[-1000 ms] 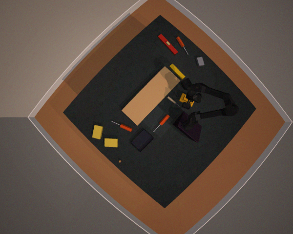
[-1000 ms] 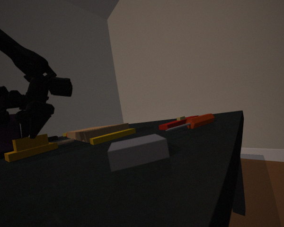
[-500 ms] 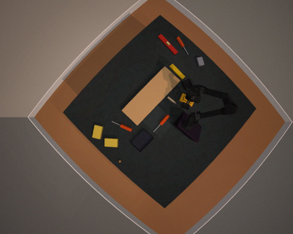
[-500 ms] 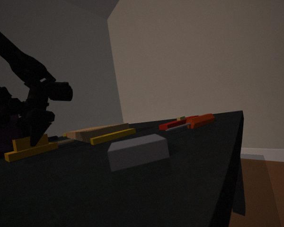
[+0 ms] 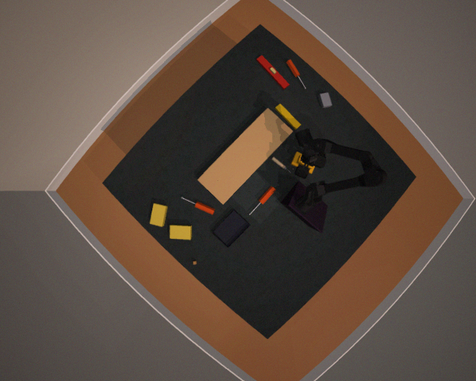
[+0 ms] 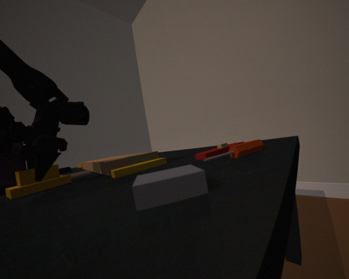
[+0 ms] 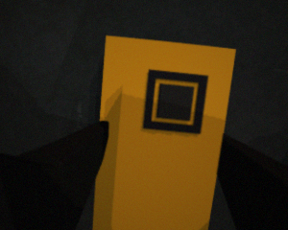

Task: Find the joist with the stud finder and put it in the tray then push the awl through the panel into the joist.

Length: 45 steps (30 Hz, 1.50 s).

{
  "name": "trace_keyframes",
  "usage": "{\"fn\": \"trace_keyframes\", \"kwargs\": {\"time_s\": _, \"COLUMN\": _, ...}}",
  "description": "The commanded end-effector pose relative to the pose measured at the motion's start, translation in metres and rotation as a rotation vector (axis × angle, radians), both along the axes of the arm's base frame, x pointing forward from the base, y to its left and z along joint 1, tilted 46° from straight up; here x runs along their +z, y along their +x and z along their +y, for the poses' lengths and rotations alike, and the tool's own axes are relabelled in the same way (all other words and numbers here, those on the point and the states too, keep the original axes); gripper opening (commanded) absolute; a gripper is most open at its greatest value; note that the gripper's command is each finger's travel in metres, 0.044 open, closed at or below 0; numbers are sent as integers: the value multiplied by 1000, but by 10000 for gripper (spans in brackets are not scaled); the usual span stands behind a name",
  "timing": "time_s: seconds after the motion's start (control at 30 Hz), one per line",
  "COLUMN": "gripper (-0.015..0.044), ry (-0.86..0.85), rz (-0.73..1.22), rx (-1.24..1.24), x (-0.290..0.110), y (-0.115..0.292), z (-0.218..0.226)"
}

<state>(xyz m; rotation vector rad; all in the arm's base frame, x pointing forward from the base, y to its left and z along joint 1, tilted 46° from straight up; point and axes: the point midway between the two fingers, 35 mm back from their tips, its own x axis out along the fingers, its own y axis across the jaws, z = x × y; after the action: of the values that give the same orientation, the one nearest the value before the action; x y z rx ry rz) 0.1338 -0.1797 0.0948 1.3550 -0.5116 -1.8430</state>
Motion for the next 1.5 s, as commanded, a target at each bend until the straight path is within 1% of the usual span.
{"fn": "trace_keyframes", "kwargs": {"time_s": 0.0, "gripper": 255, "ry": 4, "rz": 1, "rx": 5, "x": -1, "y": 1, "z": 0}}
{"fn": "trace_keyframes", "kwargs": {"time_s": 0.47, "gripper": 162, "ry": 4, "rz": 1, "rx": 5, "x": -1, "y": 1, "z": 0}}
{"fn": "trace_keyframes", "kwargs": {"time_s": 0.67, "gripper": 4, "ry": 18, "rz": -3, "rx": 6, "x": 5, "y": 3, "z": 11}}
{"fn": "trace_keyframes", "kwargs": {"time_s": 1.07, "gripper": 0, "ry": 38, "rz": -3, "rx": 5, "x": 33, "y": 1, "z": 46}}
{"fn": "trace_keyframes", "kwargs": {"time_s": 1.47, "gripper": 0, "ry": 10, "rz": 3, "rx": 5, "x": 69, "y": -12, "z": 72}}
